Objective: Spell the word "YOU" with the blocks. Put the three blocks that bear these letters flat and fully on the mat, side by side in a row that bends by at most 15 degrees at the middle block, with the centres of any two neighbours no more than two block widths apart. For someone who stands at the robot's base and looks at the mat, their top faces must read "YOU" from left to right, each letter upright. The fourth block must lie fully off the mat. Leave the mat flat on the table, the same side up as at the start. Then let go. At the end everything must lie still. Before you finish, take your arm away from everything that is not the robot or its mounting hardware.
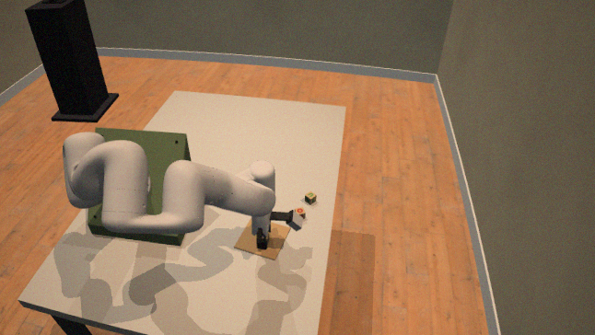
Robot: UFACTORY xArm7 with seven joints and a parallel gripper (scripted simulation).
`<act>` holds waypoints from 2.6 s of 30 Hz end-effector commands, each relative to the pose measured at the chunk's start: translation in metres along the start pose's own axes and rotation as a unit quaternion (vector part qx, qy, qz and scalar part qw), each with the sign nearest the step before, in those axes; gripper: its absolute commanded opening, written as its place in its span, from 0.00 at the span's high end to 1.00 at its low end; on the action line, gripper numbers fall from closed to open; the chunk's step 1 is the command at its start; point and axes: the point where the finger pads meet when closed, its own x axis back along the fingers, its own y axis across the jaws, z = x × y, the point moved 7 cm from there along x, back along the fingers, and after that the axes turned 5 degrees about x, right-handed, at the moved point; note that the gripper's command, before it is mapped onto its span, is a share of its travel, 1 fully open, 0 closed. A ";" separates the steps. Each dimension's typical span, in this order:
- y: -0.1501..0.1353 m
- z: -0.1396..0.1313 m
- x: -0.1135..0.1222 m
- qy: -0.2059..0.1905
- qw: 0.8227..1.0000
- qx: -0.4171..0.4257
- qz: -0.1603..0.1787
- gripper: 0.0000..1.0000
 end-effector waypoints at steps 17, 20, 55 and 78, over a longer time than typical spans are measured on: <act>-0.001 0.001 0.000 0.002 1.000 0.000 0.001 0.31; -0.001 0.001 0.000 0.002 1.000 0.000 0.001 0.31; -0.001 0.001 0.000 0.002 1.000 0.000 0.001 0.53; -0.001 0.001 0.000 0.002 1.000 0.000 0.001 0.73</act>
